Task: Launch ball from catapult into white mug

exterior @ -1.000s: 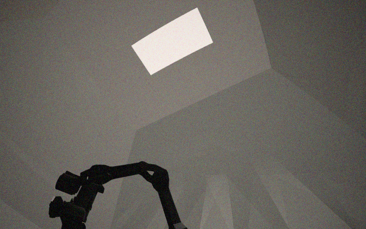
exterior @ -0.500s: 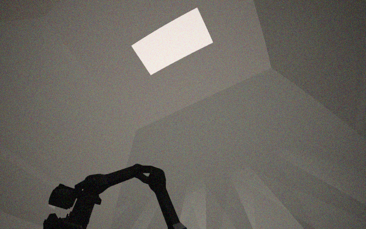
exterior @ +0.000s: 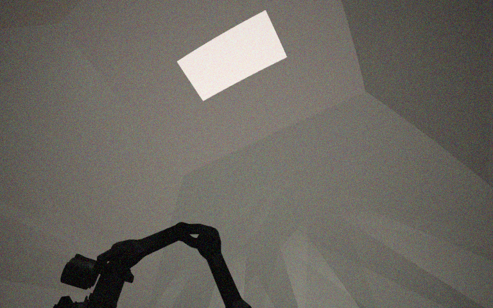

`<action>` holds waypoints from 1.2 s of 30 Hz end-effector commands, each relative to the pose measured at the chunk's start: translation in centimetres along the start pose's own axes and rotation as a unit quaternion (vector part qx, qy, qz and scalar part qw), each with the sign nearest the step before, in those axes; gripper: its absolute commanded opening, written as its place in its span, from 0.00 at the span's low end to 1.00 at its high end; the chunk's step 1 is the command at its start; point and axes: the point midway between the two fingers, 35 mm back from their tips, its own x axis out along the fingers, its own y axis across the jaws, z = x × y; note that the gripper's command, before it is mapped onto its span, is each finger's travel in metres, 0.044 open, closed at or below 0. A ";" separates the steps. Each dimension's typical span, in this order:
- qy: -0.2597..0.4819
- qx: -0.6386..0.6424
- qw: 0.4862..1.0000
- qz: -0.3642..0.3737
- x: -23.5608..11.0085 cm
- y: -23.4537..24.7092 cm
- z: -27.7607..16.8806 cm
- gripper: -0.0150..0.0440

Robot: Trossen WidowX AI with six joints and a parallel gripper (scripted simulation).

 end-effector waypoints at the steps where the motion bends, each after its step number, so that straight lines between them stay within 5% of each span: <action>1: 0.005 -0.002 1.000 0.003 0.9 0.1 -0.3 1.00; 25: 0.005 -0.002 1.000 0.003 4.1 0.1 -0.4 1.00; 36: 0.002 0.000 1.000 0.000 3.8 0.0 -0.2 0.51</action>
